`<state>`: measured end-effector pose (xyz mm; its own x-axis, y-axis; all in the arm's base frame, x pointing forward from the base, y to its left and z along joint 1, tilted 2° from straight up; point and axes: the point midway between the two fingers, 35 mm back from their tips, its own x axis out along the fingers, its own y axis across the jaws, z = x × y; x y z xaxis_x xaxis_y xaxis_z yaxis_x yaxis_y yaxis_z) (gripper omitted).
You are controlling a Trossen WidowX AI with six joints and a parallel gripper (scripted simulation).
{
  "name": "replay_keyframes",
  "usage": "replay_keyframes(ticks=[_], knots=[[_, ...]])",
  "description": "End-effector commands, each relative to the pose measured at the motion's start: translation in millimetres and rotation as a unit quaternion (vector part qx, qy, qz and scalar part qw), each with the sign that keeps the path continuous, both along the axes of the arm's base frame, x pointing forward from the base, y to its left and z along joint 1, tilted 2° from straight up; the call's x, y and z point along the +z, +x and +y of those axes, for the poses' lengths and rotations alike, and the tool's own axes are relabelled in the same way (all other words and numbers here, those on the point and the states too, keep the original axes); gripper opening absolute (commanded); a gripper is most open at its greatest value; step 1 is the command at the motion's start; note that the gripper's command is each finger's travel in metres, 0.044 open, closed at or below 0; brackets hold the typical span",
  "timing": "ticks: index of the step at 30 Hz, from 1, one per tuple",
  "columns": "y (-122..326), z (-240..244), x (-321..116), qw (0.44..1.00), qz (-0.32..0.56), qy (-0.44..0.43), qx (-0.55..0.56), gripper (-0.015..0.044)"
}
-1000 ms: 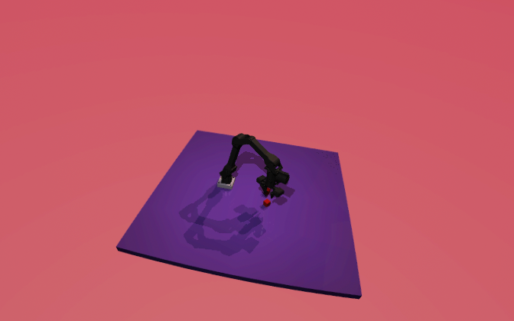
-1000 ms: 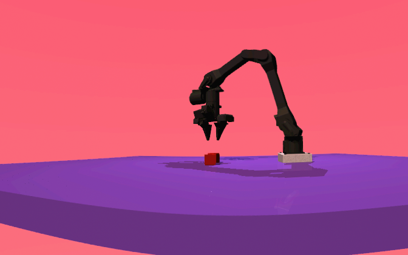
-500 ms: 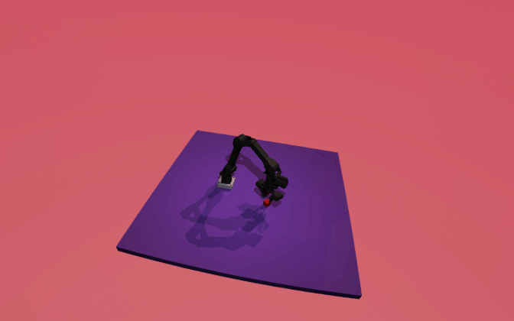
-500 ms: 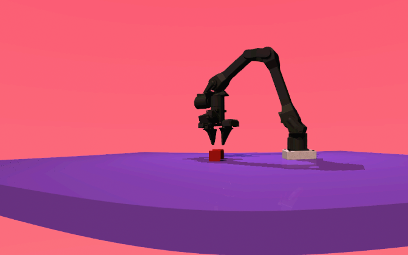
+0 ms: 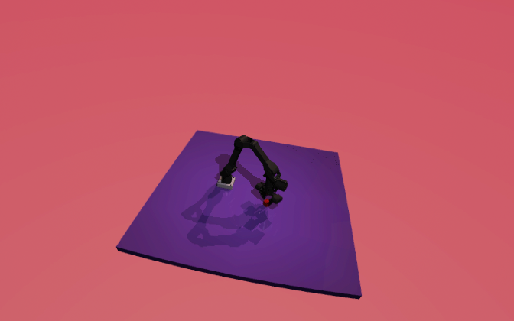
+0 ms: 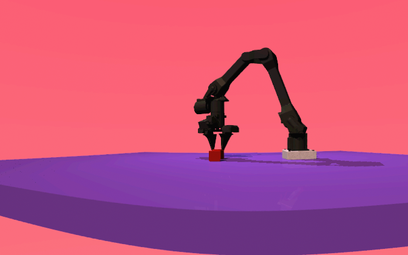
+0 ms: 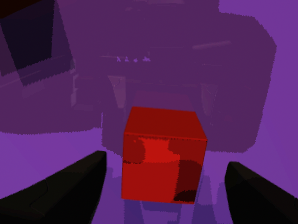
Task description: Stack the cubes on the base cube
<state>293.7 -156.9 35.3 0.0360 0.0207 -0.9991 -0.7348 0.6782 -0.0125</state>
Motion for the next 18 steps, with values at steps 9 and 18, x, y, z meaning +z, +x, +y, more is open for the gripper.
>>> replay_keyframes(ticks=[9,18], knots=[[-1.1,2.2,-11.1,1.000,0.002,0.004,-0.002,0.0134],[0.3,0.8,-0.6,1.000,0.002,0.004,-0.002,0.0105]])
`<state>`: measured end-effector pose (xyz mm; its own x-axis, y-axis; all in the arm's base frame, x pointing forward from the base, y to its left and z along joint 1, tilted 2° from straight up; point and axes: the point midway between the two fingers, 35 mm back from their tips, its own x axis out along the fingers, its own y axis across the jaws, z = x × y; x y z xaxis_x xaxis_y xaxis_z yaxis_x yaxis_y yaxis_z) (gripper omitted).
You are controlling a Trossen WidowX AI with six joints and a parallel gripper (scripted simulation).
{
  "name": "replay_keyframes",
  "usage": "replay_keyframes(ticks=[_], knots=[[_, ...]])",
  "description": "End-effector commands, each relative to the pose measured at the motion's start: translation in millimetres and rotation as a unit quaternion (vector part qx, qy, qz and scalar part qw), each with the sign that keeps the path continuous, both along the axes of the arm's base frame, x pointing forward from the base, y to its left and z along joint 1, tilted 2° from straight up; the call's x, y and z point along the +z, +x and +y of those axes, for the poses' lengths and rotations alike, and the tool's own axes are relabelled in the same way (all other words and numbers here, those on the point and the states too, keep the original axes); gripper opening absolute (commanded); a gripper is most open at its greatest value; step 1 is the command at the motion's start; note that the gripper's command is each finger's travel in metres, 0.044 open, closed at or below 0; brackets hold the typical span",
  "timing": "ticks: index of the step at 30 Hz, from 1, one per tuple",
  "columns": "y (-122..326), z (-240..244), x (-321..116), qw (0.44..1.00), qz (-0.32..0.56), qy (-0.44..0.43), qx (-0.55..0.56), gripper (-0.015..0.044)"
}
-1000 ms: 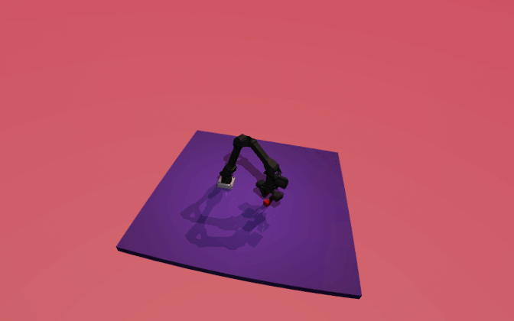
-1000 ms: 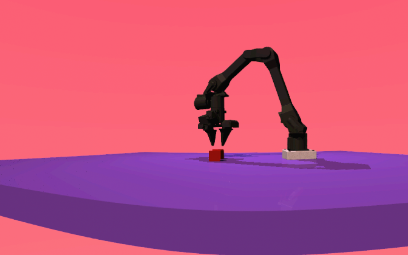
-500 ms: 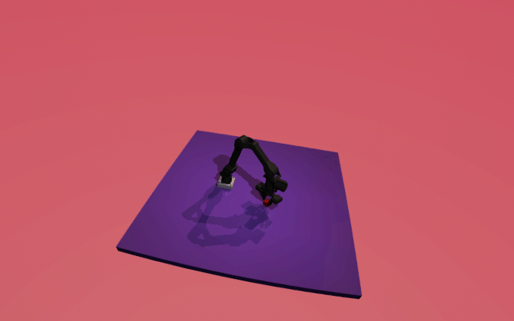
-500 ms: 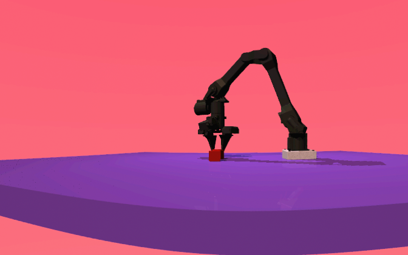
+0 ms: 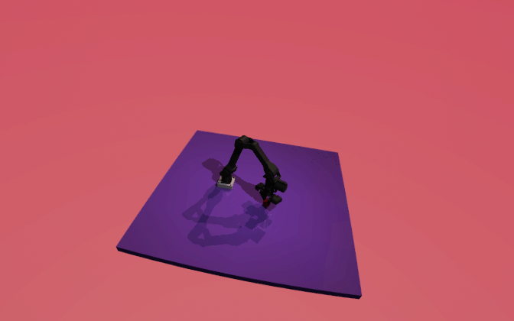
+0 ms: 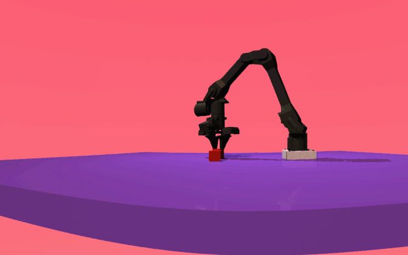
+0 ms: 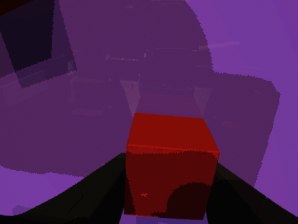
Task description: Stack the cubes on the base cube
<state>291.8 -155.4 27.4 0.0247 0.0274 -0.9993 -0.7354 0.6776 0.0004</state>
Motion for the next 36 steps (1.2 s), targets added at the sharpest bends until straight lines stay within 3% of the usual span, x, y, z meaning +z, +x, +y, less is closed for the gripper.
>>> replay_keyframes(ticks=[1,36], knots=[[2.6,-1.1,10.3,1.000,-0.003,0.001,-0.002,0.0105],[-0.3,1.4,105.9,1.000,-0.003,0.001,-0.016,0.0105]])
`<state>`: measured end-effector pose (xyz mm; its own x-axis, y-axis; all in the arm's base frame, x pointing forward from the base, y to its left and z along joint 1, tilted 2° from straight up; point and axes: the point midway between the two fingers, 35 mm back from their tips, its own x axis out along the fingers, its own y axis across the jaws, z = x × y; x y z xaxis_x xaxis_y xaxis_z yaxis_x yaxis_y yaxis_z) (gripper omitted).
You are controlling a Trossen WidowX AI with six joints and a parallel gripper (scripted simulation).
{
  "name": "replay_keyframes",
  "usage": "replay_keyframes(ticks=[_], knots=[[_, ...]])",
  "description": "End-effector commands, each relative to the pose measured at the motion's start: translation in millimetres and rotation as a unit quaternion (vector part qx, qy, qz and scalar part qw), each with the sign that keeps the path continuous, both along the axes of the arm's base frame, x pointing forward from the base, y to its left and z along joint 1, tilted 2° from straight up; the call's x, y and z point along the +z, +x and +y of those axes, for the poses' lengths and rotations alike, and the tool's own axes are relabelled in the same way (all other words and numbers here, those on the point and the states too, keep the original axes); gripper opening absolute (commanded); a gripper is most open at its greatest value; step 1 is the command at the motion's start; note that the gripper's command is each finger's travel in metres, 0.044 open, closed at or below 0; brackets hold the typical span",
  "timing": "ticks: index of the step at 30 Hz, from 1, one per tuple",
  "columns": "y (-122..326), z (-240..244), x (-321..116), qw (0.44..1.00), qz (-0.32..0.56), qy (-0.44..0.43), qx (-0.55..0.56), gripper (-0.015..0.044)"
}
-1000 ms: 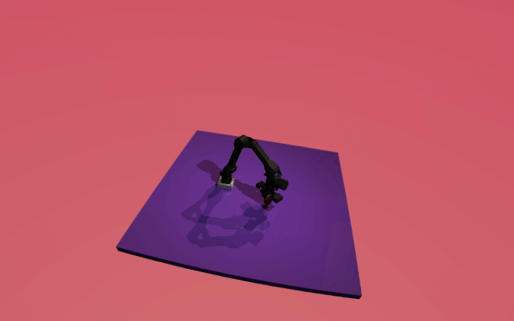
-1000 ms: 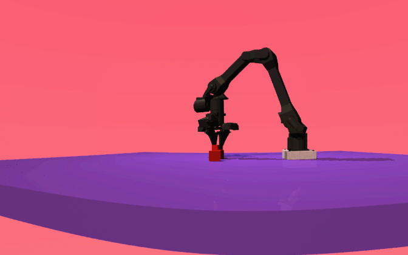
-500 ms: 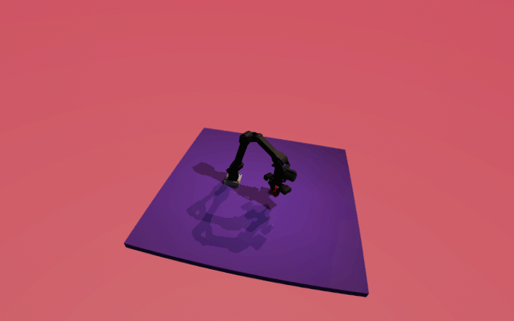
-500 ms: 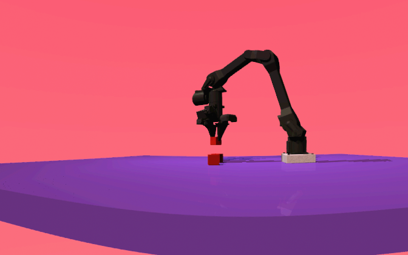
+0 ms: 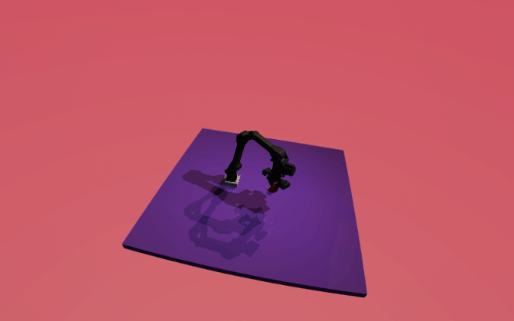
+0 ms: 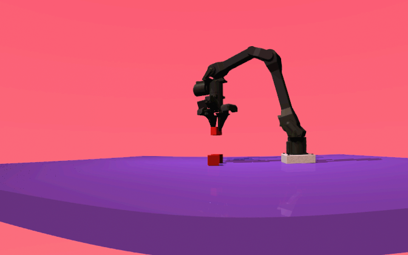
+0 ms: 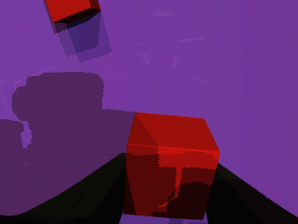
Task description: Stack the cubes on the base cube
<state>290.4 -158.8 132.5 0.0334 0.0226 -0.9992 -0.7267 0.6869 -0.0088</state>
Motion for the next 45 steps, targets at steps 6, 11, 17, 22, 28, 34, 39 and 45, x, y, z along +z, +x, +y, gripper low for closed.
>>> replay_keyframes(ticks=[6,11,17,22,28,34,39,45], knots=[[7.1,23.6,-2.0,0.998,0.003,0.006,-0.068,0.0105],[11.2,39.3,-4.4,0.993,0.004,0.008,-0.115,0.0105],[14.9,58.2,-7.4,0.985,0.005,0.010,-0.172,0.0105],[17.1,74.1,-9.8,0.975,0.006,0.012,-0.220,0.0105],[18.6,93.1,-12.8,0.961,0.008,0.015,-0.275,0.0105],[18.9,111.9,-15.8,0.944,0.010,0.017,-0.330,0.0105],[18.2,127.5,-18.4,0.927,0.011,0.019,-0.375,0.0105],[16.3,145.9,-21.5,0.903,0.013,0.021,-0.428,0.0105]])
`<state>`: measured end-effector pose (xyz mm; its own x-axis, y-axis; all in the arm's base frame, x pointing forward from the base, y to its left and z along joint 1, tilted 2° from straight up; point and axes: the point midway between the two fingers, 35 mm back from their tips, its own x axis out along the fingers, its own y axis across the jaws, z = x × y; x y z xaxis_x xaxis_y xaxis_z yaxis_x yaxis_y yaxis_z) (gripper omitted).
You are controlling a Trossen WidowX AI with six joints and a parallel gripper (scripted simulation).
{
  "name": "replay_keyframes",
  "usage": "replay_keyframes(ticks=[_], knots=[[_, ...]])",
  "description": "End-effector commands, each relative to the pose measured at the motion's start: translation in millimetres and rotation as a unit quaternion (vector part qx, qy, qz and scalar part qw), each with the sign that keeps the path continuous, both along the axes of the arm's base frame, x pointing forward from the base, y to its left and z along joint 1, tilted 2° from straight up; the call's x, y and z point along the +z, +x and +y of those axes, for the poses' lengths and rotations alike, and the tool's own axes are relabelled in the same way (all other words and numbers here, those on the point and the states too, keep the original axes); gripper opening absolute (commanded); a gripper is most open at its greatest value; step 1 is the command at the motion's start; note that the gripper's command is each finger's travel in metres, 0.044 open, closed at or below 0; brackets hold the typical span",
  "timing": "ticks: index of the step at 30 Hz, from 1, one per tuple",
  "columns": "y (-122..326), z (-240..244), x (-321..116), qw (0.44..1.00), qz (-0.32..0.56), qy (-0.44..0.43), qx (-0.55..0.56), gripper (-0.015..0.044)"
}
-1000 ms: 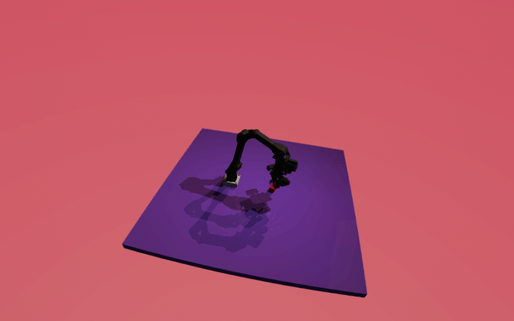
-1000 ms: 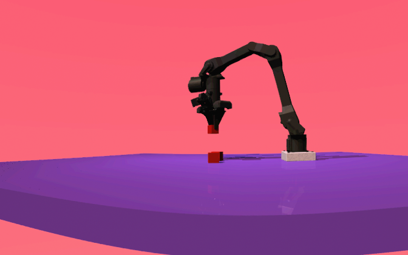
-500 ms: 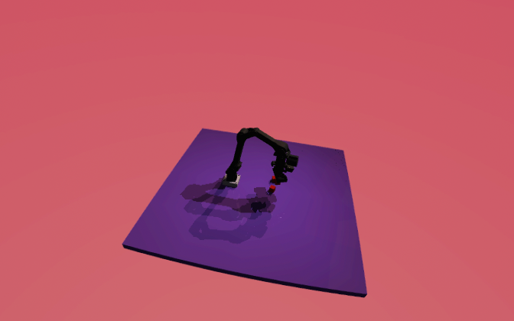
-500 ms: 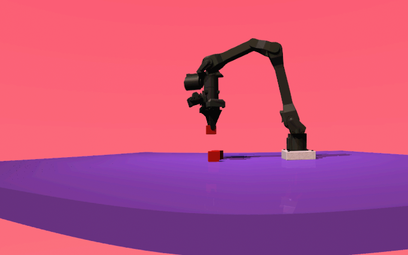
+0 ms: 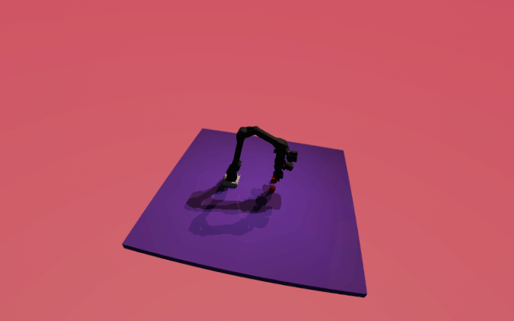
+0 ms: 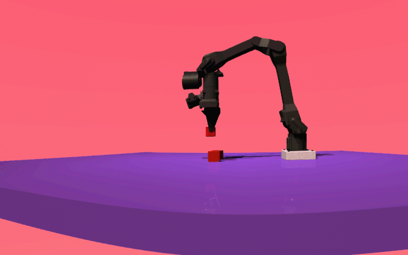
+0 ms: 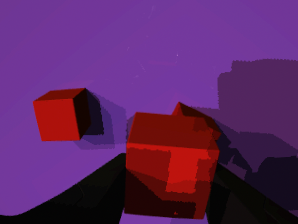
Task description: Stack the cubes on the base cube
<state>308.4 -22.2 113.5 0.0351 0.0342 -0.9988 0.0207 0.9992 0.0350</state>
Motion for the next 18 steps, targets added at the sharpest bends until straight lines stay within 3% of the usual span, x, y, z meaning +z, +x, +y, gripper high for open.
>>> replay_keyframes(ticks=[1,18], knots=[[-2.2,12.4,-3.0,0.999,0.002,0.003,-0.035,0.0105],[-14.2,62.4,-11.9,0.980,0.009,0.012,-0.197,0.0105]])
